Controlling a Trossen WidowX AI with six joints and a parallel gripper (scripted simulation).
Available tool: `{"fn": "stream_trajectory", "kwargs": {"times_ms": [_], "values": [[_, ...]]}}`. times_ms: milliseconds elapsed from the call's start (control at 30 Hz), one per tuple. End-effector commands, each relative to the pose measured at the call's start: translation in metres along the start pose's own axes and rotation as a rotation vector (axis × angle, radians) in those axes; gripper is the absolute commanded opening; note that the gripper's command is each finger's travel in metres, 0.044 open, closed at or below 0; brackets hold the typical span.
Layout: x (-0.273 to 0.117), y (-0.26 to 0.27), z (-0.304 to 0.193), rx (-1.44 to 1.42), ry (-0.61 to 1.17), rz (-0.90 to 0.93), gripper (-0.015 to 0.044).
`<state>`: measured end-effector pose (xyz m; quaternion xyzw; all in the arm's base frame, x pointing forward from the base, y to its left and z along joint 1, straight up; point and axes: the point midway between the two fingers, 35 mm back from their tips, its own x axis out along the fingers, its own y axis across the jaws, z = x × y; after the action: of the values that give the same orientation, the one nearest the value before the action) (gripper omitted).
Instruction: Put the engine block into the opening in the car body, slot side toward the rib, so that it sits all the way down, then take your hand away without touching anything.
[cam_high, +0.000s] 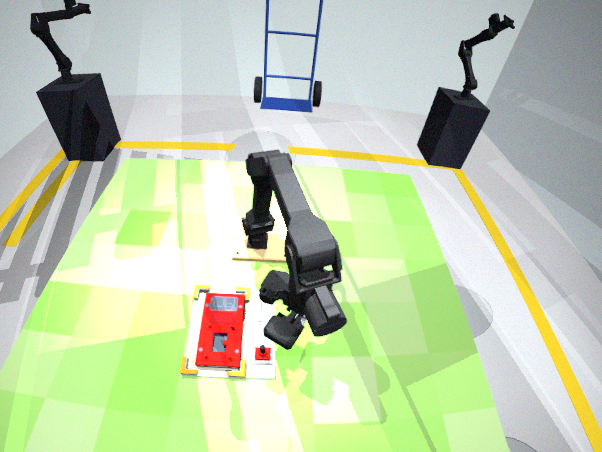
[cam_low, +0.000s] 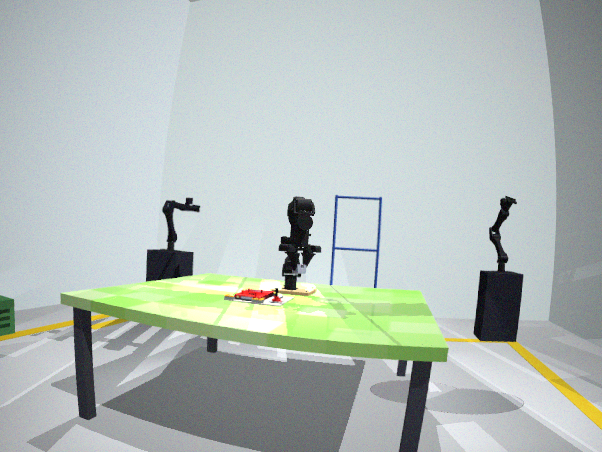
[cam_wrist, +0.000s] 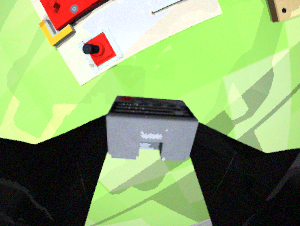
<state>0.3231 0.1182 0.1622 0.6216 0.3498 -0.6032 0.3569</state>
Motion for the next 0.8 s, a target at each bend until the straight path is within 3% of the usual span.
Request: {"fn": "stream_trajectory", "kwargs": {"times_ms": [0, 767], "values": [[-0.0016, -0.0008, 0.0, -0.013, 0.004, -0.002, 0.0], [0.0064, -0.0003, -0.0001, -0.764, 0.005, -0.001, 0.0]]}}
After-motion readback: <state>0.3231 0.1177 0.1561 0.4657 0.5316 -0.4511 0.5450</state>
